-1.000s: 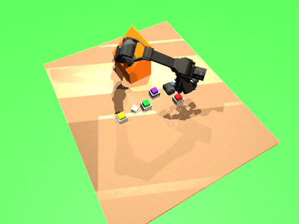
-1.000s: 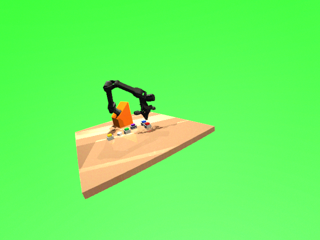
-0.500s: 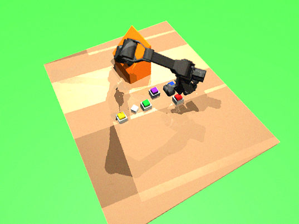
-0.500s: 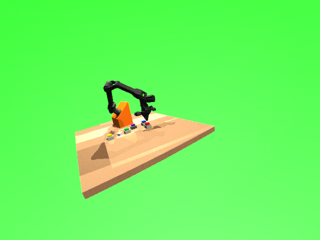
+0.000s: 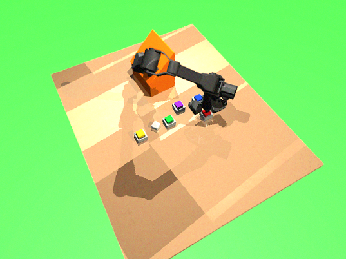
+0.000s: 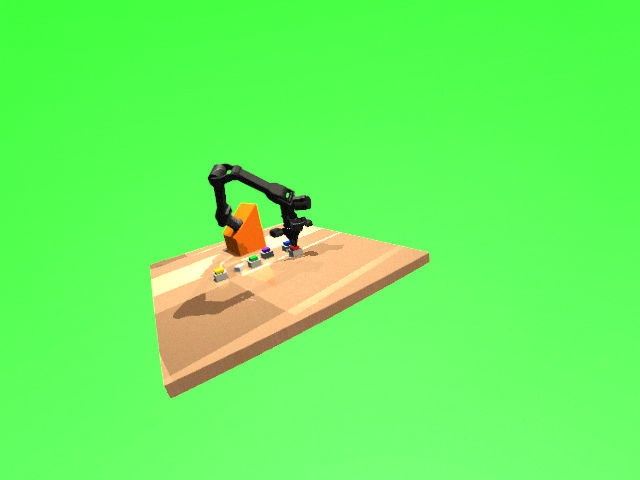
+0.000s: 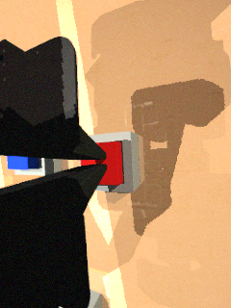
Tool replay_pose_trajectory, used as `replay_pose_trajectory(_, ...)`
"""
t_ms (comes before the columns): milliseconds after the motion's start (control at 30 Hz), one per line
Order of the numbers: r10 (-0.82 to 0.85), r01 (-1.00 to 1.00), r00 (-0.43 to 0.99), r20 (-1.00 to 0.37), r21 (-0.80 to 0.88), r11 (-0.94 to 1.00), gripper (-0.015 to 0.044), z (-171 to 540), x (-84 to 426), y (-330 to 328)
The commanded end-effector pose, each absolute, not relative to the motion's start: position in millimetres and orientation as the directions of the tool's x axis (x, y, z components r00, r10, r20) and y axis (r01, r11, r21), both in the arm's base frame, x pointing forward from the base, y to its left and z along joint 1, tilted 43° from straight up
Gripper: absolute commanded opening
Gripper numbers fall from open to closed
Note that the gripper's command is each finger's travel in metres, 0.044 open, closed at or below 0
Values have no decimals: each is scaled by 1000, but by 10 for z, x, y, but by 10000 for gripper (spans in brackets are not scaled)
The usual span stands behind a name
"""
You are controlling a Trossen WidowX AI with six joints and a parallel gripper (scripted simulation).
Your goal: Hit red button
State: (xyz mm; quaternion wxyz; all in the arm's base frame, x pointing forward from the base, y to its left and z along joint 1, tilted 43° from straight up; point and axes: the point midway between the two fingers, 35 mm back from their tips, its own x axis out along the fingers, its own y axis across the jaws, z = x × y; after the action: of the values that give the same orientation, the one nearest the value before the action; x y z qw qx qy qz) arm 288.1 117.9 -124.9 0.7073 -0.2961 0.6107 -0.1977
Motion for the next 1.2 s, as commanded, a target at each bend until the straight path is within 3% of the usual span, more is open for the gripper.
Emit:
replay_pose_trajectory(0, -649, -87, 171, -742, -667, 740, 20, -1280, 2868, 1125)
replay_pose_trajectory(1000, -648, -88, 170, -743, -666, 741, 20, -1031, 2810, 1348)
replay_pose_trajectory(1167, -639, -93, 168, -751, -657, 748, 151, -1022, 2459, 1825)
